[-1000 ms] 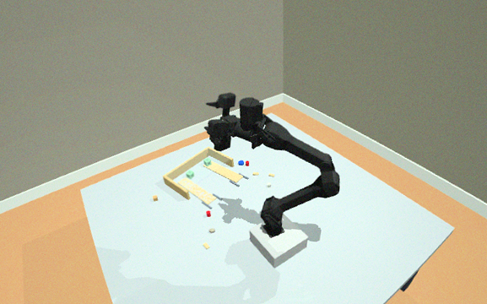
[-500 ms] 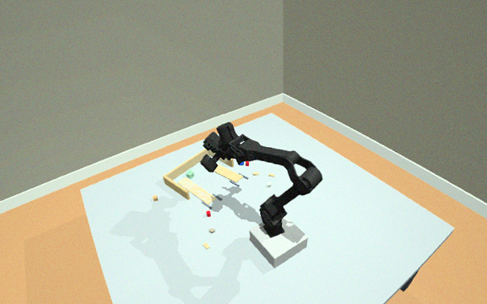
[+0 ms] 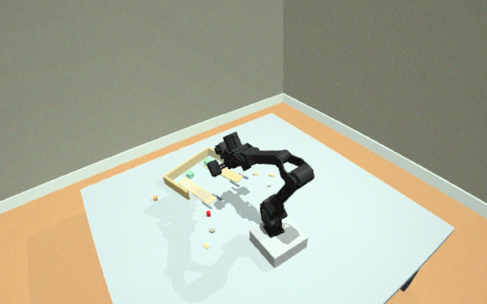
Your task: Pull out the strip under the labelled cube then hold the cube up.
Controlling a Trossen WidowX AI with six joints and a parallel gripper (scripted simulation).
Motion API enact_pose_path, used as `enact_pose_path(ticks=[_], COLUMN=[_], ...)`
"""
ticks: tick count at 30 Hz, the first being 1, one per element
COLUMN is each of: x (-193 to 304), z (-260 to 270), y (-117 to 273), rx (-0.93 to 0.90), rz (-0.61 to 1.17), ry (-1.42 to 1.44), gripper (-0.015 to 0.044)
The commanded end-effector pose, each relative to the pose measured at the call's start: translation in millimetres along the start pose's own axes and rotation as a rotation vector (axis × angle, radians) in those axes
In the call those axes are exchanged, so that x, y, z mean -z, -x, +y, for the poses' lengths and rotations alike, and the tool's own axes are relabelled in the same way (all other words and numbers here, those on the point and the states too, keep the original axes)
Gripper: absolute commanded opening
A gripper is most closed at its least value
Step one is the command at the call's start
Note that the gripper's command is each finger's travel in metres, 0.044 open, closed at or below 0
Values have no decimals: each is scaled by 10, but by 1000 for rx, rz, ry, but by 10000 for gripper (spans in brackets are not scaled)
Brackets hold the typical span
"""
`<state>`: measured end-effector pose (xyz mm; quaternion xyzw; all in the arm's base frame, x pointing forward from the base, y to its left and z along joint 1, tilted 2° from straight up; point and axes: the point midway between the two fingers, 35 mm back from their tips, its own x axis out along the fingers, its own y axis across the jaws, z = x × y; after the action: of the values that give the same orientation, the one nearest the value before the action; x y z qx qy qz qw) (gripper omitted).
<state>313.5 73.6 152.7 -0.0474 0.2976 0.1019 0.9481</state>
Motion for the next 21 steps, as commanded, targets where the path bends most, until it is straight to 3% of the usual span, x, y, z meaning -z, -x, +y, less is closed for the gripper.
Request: enact_pose_path(ticks=[1,2,17,21], x=[-9,-9,-113,-43], z=[5,5,-544,-717], y=[0,0,-828,-1066], rx=[-4,-4,14,-16], rz=[-3,-3,528,672], ry=[-6,-6,159,189], gripper=[400,400,6,0])
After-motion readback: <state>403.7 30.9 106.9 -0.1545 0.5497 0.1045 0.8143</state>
